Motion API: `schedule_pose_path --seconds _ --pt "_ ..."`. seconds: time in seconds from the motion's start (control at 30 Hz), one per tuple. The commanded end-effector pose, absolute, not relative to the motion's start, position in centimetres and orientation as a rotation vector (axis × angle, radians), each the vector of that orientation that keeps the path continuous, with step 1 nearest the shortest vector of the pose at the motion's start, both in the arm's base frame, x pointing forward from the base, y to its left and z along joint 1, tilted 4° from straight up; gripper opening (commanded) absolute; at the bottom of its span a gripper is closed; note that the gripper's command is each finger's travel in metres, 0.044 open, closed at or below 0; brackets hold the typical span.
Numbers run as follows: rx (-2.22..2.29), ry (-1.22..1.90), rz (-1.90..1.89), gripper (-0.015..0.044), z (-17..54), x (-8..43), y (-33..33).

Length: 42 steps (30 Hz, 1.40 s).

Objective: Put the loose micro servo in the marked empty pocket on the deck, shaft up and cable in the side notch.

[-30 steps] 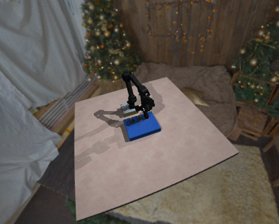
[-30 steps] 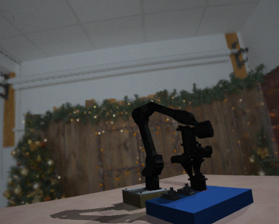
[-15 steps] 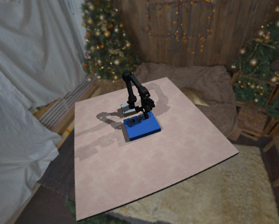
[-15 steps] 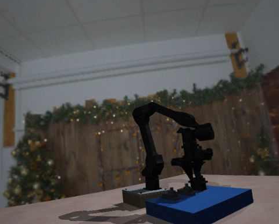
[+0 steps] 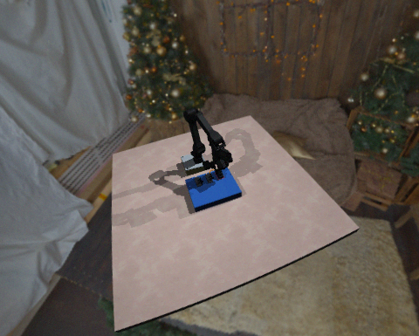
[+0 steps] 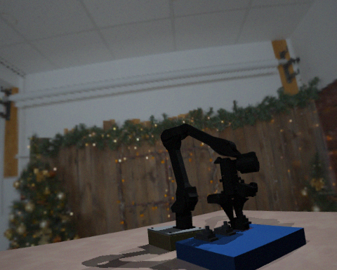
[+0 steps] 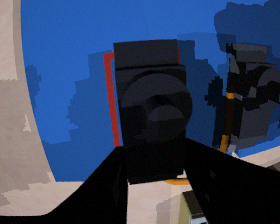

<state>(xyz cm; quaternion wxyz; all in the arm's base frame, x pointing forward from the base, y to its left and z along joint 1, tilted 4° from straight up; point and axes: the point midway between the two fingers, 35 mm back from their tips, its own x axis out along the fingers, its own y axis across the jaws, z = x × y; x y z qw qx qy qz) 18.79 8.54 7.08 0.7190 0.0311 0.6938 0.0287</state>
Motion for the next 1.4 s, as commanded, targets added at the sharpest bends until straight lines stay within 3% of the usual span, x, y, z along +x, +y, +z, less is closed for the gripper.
schedule_pose_path --seconds 0.0,0.63,0.87,1.27,1.37 --pt "0.069 1.534 0.060 0.0000 6.7 18.8 8.5" --pt "0.069 1.534 0.060 0.0000 5.2 18.8 8.7" --pt "0.069 1.534 0.060 0.0184 5.4 18.8 8.7" --pt "0.069 1.534 0.060 0.0187 8.9 18.4 8.3" --pt "0.072 1.531 0.058 0.0266 9.2 19.2 8.4"
